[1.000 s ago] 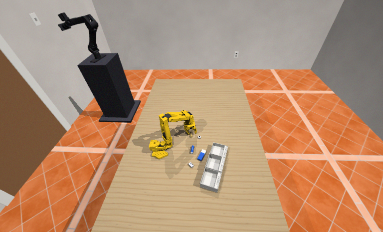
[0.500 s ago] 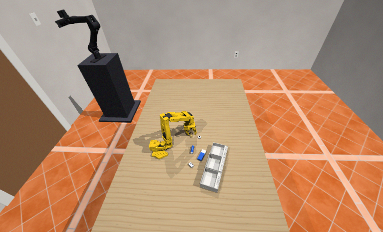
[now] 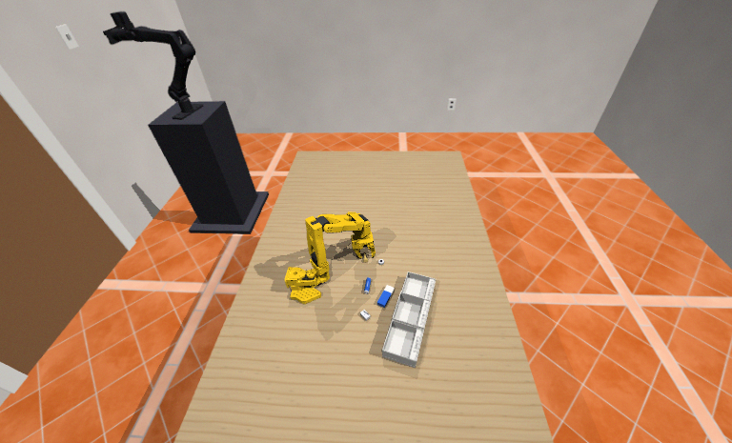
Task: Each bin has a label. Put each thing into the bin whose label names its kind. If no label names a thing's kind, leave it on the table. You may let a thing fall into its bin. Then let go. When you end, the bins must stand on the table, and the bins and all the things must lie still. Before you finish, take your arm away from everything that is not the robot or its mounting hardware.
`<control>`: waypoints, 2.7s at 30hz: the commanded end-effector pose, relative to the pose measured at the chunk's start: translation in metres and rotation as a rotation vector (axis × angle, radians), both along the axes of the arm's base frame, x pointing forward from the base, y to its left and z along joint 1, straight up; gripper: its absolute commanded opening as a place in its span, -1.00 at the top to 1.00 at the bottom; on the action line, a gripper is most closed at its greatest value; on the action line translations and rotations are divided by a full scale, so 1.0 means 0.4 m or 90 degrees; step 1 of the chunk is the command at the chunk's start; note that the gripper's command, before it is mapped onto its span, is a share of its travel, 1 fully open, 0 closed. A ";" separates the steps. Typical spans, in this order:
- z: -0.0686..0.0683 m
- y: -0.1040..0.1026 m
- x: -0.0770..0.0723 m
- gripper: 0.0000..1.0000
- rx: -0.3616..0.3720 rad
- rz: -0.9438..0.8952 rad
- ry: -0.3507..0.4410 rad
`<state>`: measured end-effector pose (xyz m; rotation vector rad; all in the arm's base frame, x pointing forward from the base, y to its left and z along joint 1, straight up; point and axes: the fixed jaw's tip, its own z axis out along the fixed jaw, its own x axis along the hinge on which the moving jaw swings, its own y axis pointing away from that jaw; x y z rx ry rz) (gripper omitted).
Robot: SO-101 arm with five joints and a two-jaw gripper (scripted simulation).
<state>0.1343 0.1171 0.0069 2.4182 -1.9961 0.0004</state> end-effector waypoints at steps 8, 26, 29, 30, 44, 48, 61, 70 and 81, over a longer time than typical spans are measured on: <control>0.004 0.006 0.003 0.67 0.008 0.009 -0.008; 0.004 0.006 0.003 0.93 0.008 0.009 -0.008; 0.004 0.006 0.003 0.97 0.008 0.009 -0.008; 0.004 0.006 0.003 0.97 0.008 0.009 -0.008; 0.004 0.006 0.003 1.00 0.008 0.009 -0.008; 0.004 0.006 0.003 1.00 0.008 0.009 -0.008; 0.005 0.006 0.003 1.00 0.008 0.009 -0.008; 0.040 0.009 0.009 1.00 0.008 0.009 -0.008; 0.102 0.009 0.013 1.00 0.008 0.009 -0.008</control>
